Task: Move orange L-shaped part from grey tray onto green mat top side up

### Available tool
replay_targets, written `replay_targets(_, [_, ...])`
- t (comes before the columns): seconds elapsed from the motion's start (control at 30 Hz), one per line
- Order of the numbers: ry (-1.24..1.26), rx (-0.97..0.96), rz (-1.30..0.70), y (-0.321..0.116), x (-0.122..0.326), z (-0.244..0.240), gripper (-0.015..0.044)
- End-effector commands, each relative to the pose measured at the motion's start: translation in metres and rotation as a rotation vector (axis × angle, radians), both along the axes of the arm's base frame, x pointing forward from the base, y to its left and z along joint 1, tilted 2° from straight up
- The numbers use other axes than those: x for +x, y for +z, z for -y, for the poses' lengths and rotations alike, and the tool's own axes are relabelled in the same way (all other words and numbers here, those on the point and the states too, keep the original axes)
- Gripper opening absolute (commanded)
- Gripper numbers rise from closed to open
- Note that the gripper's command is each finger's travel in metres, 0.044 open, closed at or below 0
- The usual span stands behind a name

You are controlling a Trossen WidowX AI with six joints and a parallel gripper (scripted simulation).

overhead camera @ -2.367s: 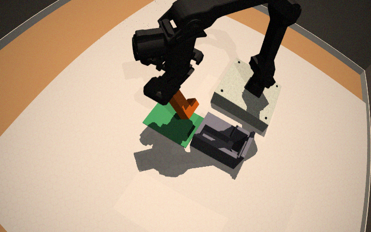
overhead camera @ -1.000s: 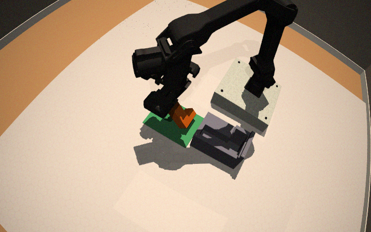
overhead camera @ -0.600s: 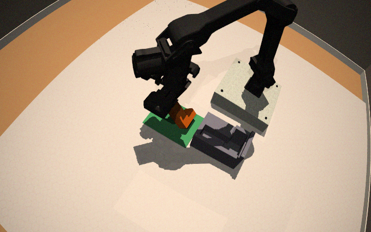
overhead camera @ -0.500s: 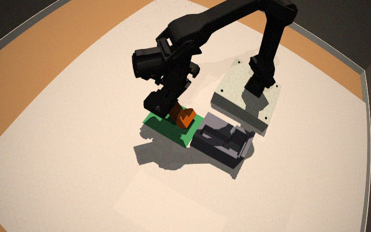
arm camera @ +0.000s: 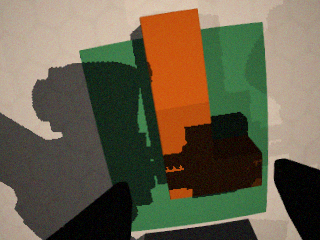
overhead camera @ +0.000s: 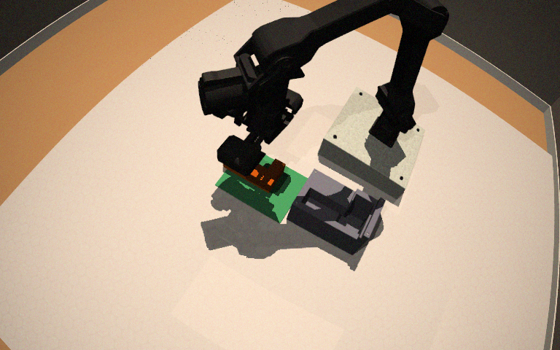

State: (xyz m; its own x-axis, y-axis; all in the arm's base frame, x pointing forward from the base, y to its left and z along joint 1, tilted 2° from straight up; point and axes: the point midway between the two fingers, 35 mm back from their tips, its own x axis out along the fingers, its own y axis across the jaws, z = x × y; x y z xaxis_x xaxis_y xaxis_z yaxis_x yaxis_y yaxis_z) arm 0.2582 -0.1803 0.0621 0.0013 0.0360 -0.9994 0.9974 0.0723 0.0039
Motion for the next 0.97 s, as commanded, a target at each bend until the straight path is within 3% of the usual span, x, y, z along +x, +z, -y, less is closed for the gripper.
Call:
replay_targets(0.0, [0.001, -0.012, 0.013, 0.032, 0.003, 0.004, 0.0394])
replay_targets(0.17, [0.001, -0.012, 0.011, 0.079, 0.000, 0.003, 0.0400])
replay_targets(0.93, [-0.004, -0.018, 0.024, 0.075, 0.003, 0.004, 0.0400])
